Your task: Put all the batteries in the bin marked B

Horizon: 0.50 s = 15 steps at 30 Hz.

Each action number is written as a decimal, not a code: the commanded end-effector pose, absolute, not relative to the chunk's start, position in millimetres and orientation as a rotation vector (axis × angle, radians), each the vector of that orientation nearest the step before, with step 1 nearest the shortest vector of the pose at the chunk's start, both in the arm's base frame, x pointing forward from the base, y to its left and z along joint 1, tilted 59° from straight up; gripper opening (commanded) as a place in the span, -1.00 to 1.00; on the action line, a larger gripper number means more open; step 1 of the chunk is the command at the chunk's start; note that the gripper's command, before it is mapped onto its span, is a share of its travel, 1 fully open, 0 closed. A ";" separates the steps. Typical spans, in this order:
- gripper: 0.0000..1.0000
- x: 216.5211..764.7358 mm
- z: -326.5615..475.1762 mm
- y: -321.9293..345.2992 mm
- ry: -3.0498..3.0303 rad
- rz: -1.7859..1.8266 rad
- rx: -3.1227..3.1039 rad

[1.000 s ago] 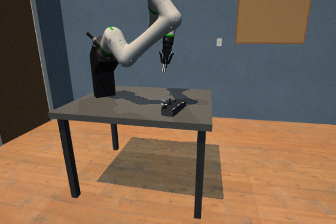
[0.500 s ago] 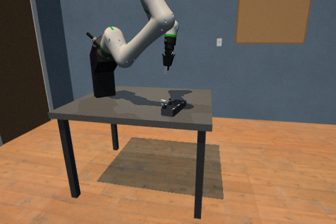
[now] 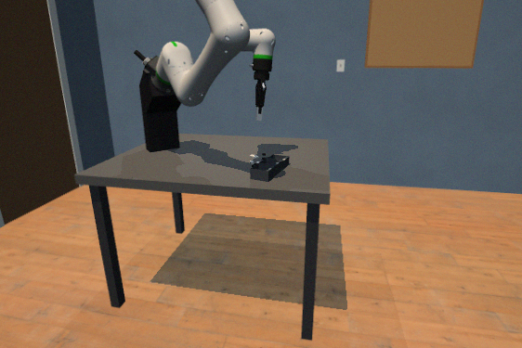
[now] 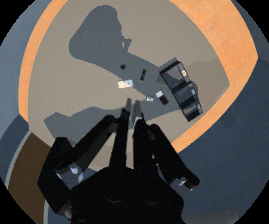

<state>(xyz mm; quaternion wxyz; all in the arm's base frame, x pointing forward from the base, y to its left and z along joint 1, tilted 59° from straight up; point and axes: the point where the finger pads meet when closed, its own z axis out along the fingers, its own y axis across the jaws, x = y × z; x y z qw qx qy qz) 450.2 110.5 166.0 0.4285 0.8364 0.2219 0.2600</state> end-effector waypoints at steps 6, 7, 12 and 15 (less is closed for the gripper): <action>-0.89 449.6 184.5 79.7 0.294 0.874 2.225; -0.89 449.6 184.5 79.7 0.294 0.874 2.225; -0.89 448.2 189.7 68.7 0.157 0.976 2.283; -0.89 448.2 189.7 68.7 0.157 0.976 2.283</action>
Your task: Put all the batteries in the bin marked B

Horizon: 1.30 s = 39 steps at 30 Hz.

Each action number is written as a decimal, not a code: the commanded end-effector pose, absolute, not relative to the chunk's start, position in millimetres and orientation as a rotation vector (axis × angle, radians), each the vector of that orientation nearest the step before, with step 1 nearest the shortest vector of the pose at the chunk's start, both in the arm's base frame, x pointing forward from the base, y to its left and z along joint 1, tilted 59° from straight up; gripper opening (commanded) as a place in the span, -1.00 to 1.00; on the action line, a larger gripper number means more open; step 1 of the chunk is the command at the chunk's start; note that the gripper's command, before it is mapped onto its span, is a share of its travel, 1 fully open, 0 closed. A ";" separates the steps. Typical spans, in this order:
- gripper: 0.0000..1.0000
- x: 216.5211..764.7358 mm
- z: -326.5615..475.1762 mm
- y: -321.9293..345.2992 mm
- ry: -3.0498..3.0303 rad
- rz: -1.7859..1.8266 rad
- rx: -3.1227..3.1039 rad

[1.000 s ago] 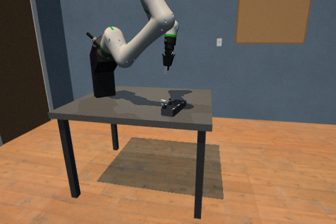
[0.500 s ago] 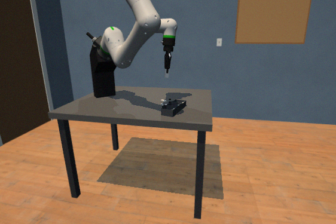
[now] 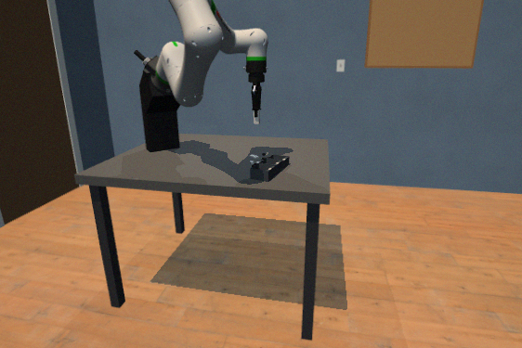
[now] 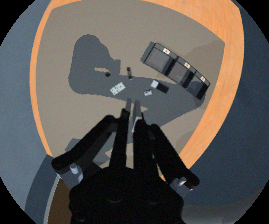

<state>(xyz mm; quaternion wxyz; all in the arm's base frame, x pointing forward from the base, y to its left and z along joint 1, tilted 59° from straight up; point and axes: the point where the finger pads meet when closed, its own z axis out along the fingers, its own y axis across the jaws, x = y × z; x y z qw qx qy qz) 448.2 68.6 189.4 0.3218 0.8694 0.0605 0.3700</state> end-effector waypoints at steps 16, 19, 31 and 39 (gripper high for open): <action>-0.89 479.8 228.6 2.1 -0.382 1.196 2.368; -0.89 489.3 240.3 -17.9 -0.403 1.204 2.369; -0.89 520.9 279.2 -84.4 -0.403 1.204 2.369; -0.89 546.2 310.4 -137.7 -0.403 1.204 2.369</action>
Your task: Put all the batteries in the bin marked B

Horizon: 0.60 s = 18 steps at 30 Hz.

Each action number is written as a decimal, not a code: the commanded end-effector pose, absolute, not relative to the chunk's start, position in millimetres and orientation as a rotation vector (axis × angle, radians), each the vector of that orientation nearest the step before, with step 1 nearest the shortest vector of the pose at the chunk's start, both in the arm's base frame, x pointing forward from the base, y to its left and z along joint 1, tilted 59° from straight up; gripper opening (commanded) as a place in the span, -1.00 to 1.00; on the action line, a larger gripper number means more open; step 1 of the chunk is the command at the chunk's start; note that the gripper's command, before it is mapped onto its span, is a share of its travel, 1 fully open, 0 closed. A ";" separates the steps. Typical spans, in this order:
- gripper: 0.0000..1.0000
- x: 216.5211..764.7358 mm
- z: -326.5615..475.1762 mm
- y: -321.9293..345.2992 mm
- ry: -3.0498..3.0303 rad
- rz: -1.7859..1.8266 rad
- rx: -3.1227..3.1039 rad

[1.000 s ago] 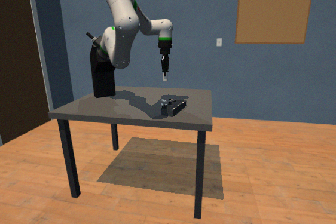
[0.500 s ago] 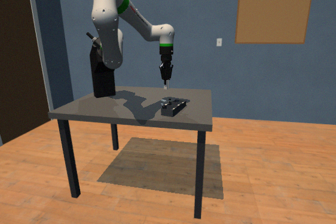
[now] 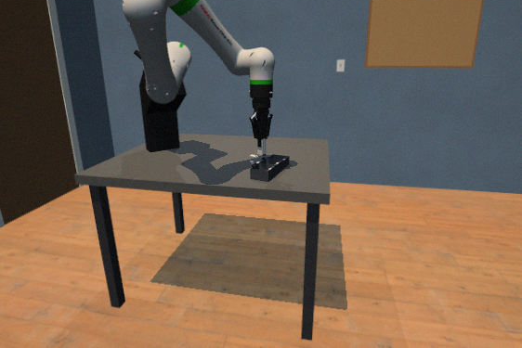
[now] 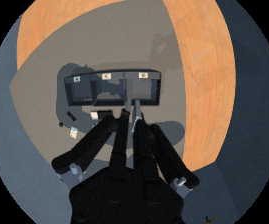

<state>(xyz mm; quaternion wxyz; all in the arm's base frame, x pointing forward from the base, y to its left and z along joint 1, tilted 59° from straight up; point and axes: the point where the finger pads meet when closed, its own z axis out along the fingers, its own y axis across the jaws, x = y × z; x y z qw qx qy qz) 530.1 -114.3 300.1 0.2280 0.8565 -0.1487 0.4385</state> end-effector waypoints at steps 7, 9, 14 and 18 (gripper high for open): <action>-0.89 548.2 309.3 -139.5 -0.403 1.204 2.369; -0.89 551.9 306.5 -142.2 -0.403 1.204 2.369; -0.89 561.0 299.6 -149.1 -0.403 1.204 2.369; -0.89 568.3 294.1 -154.5 -0.403 1.204 2.369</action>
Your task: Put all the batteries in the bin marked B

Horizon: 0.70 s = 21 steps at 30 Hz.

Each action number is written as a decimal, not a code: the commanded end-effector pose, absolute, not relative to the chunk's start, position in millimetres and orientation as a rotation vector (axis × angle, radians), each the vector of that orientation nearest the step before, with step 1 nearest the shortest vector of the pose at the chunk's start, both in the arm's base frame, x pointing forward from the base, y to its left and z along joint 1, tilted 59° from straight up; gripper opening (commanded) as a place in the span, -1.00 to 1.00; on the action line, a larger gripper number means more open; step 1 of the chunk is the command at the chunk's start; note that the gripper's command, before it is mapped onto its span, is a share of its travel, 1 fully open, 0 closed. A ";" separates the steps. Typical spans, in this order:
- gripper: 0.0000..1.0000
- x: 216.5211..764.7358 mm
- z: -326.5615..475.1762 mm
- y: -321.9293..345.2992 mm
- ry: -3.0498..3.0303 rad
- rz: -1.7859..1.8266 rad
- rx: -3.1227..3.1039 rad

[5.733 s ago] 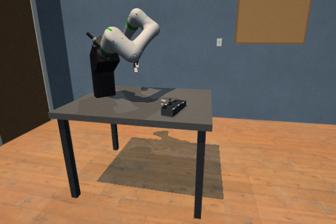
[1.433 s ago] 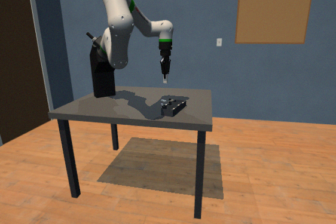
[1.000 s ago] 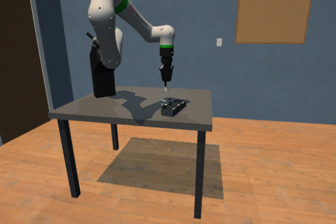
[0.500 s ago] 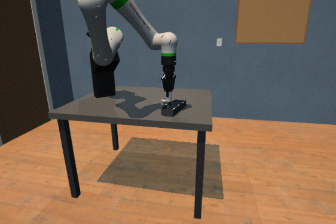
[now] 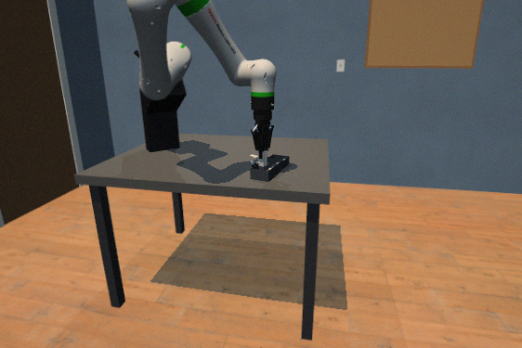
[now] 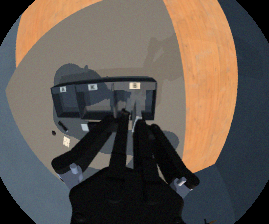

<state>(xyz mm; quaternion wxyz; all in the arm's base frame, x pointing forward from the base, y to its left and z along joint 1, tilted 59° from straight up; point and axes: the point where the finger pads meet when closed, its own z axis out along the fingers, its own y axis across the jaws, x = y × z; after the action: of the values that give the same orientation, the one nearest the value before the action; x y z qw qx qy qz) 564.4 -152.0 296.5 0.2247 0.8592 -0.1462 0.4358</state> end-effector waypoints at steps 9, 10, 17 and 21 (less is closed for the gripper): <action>-0.89 581.1 284.4 -164.1 -0.403 1.204 2.369; -0.89 582.9 283.0 -165.5 -0.403 1.204 2.369; -0.89 587.0 279.9 -168.6 -0.403 1.204 2.369; -0.89 587.0 279.9 -168.6 -0.403 1.204 2.369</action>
<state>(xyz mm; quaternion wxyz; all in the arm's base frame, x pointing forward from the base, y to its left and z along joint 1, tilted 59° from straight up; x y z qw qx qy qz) 587.0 -168.8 279.8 0.2247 0.8589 -0.1462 0.4364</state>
